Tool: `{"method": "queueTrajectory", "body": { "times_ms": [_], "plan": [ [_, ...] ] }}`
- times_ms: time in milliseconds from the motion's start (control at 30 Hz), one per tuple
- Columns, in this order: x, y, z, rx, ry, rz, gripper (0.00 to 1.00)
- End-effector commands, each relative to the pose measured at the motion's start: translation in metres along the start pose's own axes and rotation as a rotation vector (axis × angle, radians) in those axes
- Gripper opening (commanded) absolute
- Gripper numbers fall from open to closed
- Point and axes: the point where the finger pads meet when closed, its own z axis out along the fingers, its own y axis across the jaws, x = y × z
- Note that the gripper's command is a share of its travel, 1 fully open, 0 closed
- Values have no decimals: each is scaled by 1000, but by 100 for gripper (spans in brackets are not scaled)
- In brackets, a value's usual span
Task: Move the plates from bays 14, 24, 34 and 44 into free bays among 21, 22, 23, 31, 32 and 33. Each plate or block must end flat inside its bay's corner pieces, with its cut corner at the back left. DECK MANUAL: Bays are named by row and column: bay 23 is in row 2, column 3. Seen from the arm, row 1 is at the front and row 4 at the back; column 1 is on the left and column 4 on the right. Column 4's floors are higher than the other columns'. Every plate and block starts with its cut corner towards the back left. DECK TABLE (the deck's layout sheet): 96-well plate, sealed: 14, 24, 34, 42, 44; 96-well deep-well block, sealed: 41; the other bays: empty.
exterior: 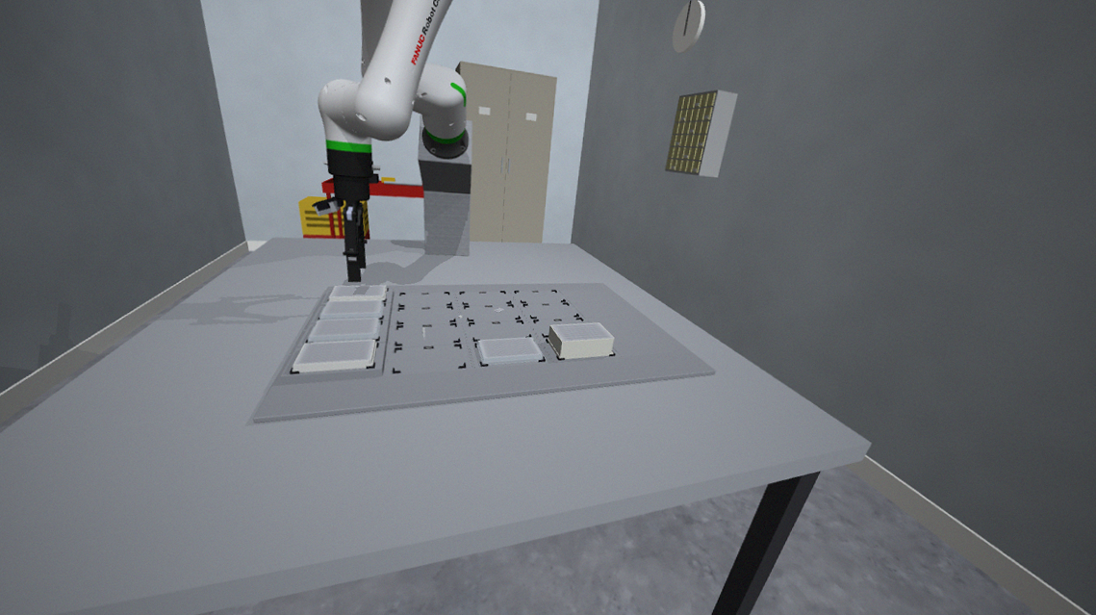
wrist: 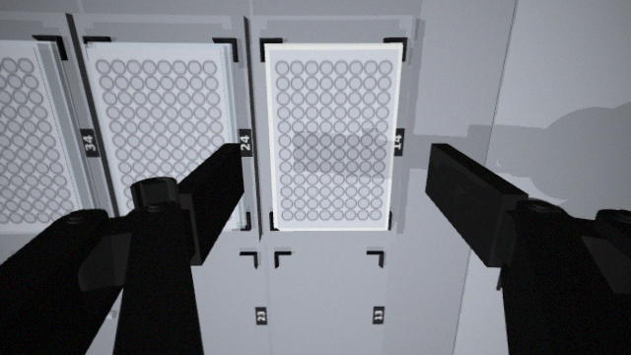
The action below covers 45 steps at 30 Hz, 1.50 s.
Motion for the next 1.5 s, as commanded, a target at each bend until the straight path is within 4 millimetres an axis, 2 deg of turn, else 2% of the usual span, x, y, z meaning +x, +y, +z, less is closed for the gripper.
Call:
{"method": "queueTrajectory", "body": {
  "times_ms": [0, 867, 1467],
  "plan": [
    [1, 1, 0, 17, -26, -1, 70],
    [1, 1, 32, 17, -26, -1, 70],
    [1, 1, 34, 17, -26, -1, 70]
  ]
}}
